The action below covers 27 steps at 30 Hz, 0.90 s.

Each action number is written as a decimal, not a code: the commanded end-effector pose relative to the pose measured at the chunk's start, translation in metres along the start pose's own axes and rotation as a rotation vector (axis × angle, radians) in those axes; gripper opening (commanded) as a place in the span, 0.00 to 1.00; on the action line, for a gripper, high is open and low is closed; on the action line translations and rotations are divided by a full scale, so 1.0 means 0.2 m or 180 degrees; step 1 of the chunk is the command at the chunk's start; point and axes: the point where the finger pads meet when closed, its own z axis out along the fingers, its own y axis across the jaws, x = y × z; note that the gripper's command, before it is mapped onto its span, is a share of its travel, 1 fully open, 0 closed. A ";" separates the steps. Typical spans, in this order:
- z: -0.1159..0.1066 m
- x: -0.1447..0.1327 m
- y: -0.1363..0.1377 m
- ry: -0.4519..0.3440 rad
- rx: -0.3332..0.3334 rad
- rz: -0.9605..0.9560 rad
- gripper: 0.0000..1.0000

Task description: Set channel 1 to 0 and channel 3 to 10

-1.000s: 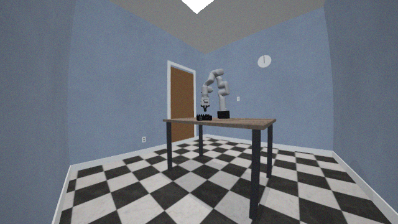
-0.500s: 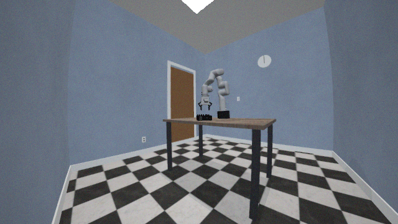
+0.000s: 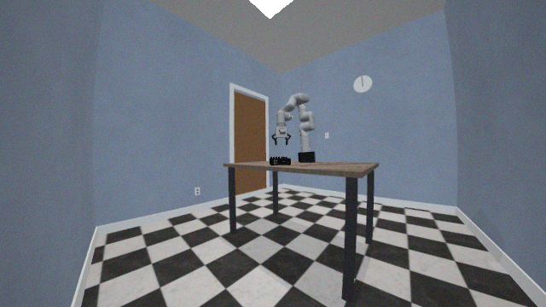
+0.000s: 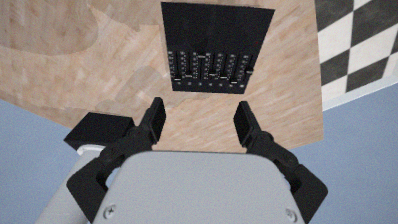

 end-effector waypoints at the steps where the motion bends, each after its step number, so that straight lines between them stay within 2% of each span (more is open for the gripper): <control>1: -0.09 0.00 0.00 0.0008 -0.0009 0.0000 1.00; 27: -0.12 0.00 0.00 0.0008 -0.0009 0.0000 1.00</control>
